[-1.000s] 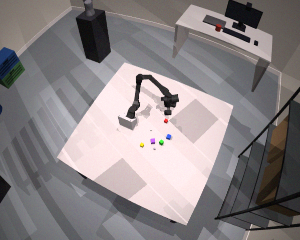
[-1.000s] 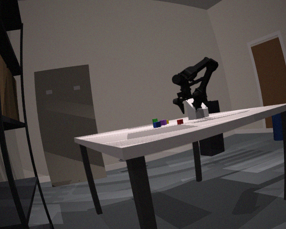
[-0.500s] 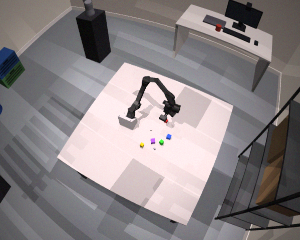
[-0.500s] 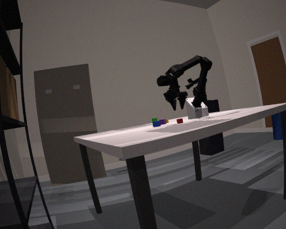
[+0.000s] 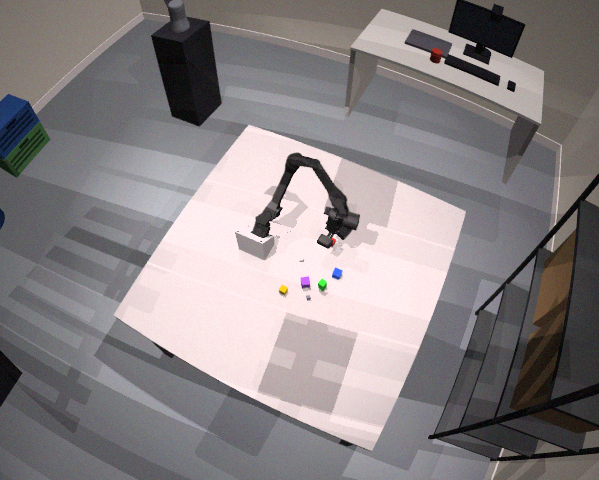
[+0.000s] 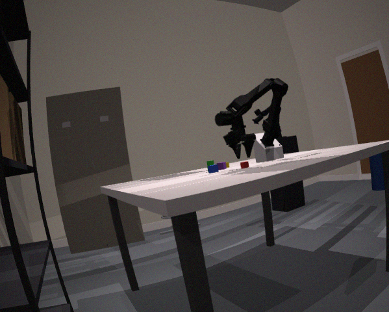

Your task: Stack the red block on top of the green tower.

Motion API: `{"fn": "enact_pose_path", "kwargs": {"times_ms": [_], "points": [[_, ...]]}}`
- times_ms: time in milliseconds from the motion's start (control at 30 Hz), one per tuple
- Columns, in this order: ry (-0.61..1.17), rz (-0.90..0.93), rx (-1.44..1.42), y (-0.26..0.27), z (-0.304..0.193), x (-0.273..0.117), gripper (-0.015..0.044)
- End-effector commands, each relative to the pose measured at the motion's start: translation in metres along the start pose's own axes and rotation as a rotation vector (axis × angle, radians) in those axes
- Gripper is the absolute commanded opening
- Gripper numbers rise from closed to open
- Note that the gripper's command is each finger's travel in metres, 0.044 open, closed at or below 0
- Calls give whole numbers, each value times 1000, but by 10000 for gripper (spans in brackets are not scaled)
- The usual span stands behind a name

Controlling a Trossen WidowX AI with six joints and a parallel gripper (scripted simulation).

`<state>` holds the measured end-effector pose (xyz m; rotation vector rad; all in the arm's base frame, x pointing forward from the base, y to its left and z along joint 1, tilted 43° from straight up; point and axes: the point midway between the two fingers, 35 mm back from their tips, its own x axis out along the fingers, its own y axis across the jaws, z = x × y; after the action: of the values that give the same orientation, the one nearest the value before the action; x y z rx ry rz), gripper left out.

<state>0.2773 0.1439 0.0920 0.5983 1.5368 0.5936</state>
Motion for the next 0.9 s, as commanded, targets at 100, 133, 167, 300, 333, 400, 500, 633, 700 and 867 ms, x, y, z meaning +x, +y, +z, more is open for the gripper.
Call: {"fn": "enact_pose_path", "kwargs": {"times_ms": [100,133,167,300,333,400,500,633,700,867], "points": [[-4,-3,1,0,1,8,440],[-4,-3,1,0,1,10,440],[-4,-3,1,0,1,12,440],[-4,-3,1,0,1,18,440],[-4,-3,1,0,1,20,440],[-4,-3,1,0,1,23,440],[-4,-2,1,0,1,28,440],[-4,-2,1,0,0,35,440],[-4,-1,1,0,0,37,440],[-4,-1,1,0,0,38,440]]}}
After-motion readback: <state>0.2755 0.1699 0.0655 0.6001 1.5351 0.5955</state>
